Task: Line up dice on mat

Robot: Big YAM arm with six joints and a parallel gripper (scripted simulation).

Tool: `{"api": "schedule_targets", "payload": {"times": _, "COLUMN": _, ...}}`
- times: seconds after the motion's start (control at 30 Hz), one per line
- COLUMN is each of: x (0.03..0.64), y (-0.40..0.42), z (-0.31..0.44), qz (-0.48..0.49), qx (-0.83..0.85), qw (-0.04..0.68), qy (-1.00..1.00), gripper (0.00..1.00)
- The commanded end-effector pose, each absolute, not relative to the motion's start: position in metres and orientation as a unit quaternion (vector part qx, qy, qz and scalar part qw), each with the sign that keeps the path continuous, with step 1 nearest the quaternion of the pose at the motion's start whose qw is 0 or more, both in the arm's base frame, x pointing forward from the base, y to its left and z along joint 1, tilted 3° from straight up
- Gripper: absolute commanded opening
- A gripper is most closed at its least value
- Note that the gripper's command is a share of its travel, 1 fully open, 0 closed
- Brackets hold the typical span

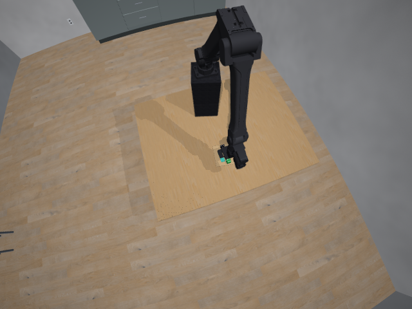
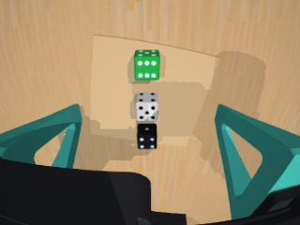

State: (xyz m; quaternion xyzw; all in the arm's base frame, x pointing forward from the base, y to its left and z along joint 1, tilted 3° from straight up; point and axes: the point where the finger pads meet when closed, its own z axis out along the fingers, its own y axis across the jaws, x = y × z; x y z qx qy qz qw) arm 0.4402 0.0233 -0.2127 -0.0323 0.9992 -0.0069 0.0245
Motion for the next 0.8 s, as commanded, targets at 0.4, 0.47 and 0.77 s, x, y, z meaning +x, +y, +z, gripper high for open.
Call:
{"api": "schedule_targets", "payload": {"times": 0.4, "x": 0.444, "y": 0.025, "z": -0.147, "qz": -0.006, "qx": -0.028, "qw": 0.037, "qy": 0.999, "gripper": 1.00}}
{"api": "schedule_targets", "payload": {"times": 0.47, "x": 0.444, "y": 0.025, "z": -0.136, "qz": -0.006, "qx": -0.029, "qw": 0.037, "qy": 0.999, "gripper": 1.00}}
{"api": "schedule_targets", "payload": {"times": 0.77, "x": 0.441, "y": 0.027, "z": -0.106, "qz": -0.006, "qx": -0.031, "qw": 0.037, "qy": 0.999, "gripper": 1.00}}
